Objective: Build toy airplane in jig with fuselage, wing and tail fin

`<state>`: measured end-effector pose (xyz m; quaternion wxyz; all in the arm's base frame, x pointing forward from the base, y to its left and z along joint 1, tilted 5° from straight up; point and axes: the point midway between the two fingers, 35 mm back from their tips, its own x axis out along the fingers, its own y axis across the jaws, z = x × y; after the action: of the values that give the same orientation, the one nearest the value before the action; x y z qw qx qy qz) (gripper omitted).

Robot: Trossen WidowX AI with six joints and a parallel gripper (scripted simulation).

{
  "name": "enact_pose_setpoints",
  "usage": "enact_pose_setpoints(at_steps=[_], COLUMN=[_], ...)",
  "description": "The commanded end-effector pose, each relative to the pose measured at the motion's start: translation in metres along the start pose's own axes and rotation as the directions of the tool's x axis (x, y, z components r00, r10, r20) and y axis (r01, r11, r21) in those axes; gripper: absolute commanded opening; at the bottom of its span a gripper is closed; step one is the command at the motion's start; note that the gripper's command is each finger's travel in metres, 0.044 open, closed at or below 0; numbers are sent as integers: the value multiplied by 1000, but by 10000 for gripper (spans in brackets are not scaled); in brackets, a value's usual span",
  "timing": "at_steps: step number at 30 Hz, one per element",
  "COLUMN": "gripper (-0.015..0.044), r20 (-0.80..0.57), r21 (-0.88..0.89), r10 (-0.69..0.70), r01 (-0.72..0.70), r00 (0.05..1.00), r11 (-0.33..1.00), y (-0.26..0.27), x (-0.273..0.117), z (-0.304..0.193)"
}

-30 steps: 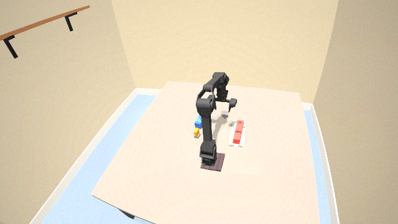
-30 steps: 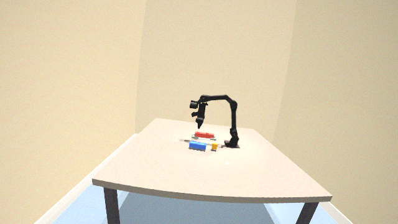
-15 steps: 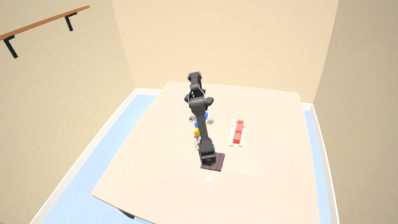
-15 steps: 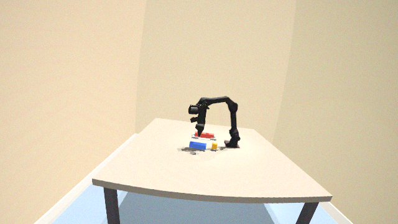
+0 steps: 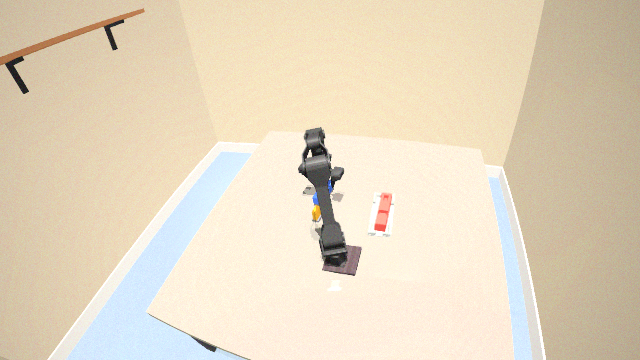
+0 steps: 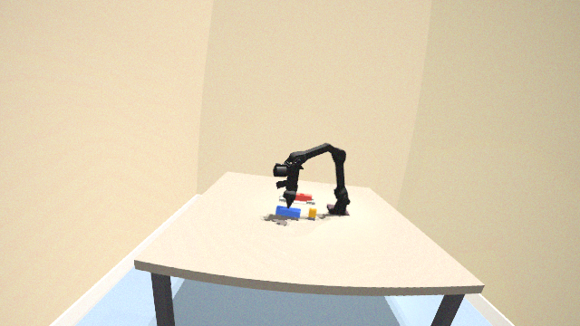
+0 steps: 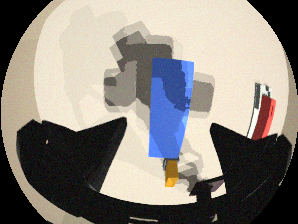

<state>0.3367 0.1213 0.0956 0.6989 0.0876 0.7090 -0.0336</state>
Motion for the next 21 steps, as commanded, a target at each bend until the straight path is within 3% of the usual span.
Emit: enact_pose_setpoints(at_steps=[1,21], gripper=[440,440], r20=[-3,-3], r21=[4,4], r10=[3,4], r01=[-3,-4], r00=[1000,1000], r11=[1000,1000], y=[0,1], x=[7,40], z=[0,-1])
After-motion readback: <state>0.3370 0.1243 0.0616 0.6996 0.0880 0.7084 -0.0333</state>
